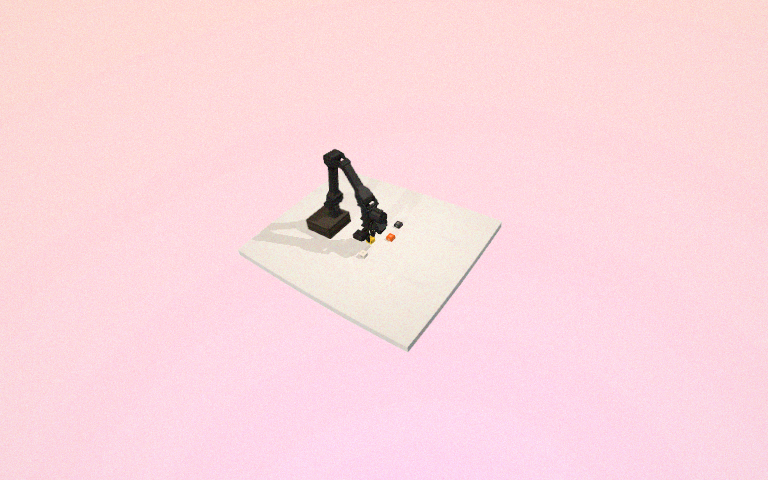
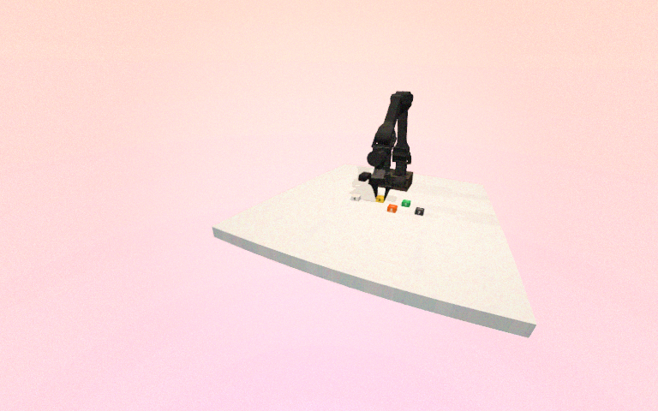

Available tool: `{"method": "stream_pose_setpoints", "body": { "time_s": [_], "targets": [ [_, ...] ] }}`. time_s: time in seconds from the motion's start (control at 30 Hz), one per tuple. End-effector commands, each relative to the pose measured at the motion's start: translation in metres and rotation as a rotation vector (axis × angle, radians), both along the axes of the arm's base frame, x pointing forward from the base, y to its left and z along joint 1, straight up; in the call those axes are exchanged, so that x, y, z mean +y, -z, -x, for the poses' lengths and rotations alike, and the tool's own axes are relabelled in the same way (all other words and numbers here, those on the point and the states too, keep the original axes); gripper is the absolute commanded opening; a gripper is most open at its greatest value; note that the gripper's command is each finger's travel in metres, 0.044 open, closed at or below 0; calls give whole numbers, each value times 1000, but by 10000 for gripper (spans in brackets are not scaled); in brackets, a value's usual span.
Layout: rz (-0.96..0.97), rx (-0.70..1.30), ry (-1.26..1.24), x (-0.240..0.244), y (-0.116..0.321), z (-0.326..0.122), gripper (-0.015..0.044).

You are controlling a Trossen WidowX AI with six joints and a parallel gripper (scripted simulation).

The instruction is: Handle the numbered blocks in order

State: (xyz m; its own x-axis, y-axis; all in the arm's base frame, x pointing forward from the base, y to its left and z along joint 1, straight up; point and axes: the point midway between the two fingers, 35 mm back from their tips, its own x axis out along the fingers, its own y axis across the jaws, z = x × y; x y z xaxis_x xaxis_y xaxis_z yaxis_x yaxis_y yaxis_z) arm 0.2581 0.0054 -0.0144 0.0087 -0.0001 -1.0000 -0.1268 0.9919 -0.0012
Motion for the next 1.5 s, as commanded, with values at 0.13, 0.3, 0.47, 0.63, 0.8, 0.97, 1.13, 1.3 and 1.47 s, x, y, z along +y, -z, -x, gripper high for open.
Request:
{"method": "stream_pose_setpoints", "body": {
  "time_s": [0.13,0.3,0.47,0.63,0.8,0.97,1.13,1.3,1.47],
  "targets": [
    [0,-12,-4,0,-12,-3,120],
    [0,-12,-4,0,-12,-3,120],
    [0,-12,-4,0,-12,-3,120],
    [0,-12,-4,0,-10,-3,120],
    [0,-12,-4,0,-3,-3,120],
    [0,-12,-4,0,3,-3,120],
    [0,-12,-4,0,3,-3,120],
    [0,-12,-4,0,3,-3,120],
    [0,-12,-4,0,3,-3,251]
  ]
}}
